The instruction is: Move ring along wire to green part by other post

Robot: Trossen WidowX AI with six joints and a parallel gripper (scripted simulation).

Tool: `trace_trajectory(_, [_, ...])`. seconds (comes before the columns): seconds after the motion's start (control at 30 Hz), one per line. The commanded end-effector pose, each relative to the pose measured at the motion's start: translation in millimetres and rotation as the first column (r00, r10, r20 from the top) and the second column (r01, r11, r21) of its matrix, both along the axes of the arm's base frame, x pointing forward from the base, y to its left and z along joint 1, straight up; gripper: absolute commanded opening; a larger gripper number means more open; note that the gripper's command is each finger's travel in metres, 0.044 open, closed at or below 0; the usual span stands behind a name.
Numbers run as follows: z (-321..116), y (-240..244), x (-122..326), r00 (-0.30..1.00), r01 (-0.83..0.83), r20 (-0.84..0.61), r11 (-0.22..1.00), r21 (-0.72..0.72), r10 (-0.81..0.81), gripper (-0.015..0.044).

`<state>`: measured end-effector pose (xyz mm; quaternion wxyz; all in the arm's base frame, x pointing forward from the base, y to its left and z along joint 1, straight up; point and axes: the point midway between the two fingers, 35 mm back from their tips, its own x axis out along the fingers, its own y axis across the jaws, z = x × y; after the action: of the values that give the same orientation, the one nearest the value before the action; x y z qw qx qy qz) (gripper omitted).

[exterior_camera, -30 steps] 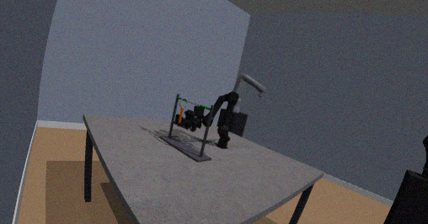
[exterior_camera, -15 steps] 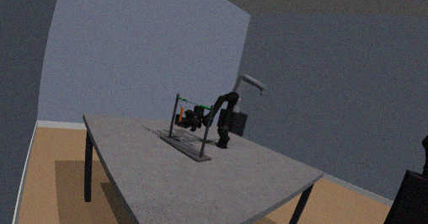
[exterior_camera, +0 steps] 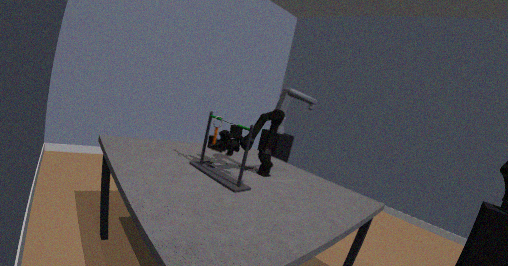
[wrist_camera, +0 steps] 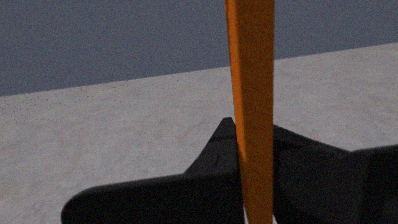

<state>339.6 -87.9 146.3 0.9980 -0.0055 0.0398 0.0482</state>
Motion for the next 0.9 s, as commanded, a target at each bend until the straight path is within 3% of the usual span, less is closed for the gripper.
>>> trace_trajectory(0.0, [10.3, -0.8, 1.2, 1.0, 0.006, 0.011, 1.0, -0.006, -0.005, -0.015])
trace_trajectory(0.87, [17.5, -0.5, 0.8, 1.0, 0.008, 0.011, 1.0, -0.007, -0.008, -0.015])
